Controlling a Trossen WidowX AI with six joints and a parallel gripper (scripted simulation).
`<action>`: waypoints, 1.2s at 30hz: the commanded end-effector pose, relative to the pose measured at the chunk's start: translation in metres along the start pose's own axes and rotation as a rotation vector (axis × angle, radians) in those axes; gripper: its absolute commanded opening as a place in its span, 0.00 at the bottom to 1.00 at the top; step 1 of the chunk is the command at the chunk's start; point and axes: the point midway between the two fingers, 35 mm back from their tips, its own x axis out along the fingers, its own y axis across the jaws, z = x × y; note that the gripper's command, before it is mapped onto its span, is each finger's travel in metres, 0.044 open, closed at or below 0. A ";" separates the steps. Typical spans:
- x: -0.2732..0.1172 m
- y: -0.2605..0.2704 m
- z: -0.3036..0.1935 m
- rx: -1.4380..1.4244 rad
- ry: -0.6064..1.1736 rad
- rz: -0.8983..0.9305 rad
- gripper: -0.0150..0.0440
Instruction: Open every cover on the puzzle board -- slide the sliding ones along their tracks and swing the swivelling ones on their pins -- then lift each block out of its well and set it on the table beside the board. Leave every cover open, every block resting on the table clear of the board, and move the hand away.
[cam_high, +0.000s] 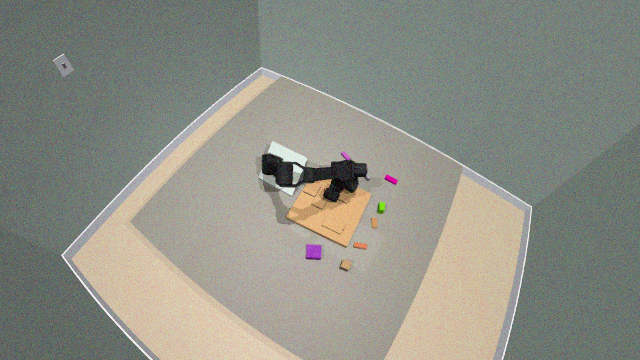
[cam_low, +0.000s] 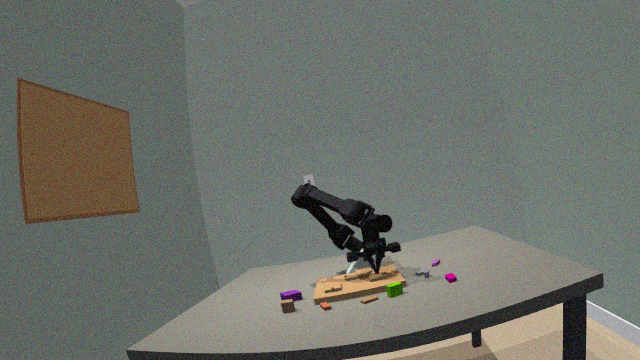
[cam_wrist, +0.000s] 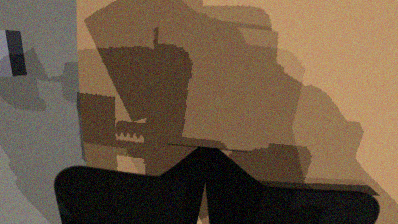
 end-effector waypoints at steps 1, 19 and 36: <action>0.001 0.000 0.004 -0.006 0.003 -0.003 0.25; 0.001 0.001 0.023 -0.005 0.002 -0.003 0.25; 0.001 0.000 0.040 -0.005 0.001 -0.003 0.25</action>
